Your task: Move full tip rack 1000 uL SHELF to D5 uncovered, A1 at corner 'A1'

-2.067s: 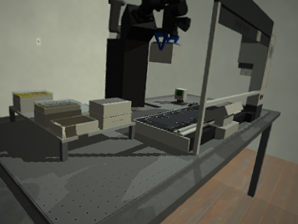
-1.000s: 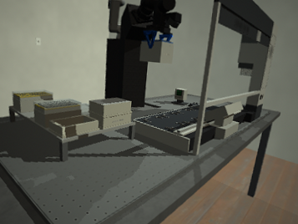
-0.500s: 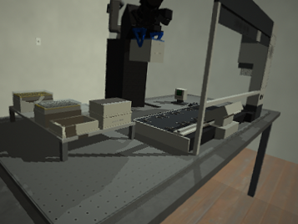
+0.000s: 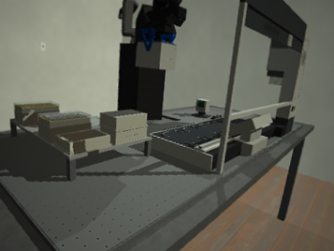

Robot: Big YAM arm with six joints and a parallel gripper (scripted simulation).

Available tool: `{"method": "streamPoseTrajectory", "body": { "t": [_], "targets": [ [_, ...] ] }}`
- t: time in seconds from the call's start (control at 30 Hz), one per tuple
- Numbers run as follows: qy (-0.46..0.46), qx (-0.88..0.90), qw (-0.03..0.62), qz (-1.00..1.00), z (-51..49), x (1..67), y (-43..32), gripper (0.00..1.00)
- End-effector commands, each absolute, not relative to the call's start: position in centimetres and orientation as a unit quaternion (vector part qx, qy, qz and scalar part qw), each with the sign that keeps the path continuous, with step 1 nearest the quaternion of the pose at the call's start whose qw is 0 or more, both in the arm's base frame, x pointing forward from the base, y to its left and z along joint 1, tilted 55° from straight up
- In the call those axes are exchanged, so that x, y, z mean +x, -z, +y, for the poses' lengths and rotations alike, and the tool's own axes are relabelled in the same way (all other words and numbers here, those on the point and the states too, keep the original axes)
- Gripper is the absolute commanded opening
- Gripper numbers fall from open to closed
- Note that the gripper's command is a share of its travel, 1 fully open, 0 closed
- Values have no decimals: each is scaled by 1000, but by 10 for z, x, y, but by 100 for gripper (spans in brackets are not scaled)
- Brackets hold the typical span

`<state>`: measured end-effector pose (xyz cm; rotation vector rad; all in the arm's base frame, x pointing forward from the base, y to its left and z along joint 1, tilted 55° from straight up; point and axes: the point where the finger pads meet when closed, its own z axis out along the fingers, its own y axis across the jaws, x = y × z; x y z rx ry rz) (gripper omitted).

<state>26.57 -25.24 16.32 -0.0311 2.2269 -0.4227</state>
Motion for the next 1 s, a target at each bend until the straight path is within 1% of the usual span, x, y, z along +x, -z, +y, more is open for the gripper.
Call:
{"method": "streamPoseTrajectory", "body": {
  "t": [0.0,0.63,0.97],
  "targets": [
    [175,-27,438,881,-246,282,-193,0],
    [166,-24,433,886,-232,331,-242,0],
    [167,-24,435,885,-222,363,-282,0]
  ]
}}
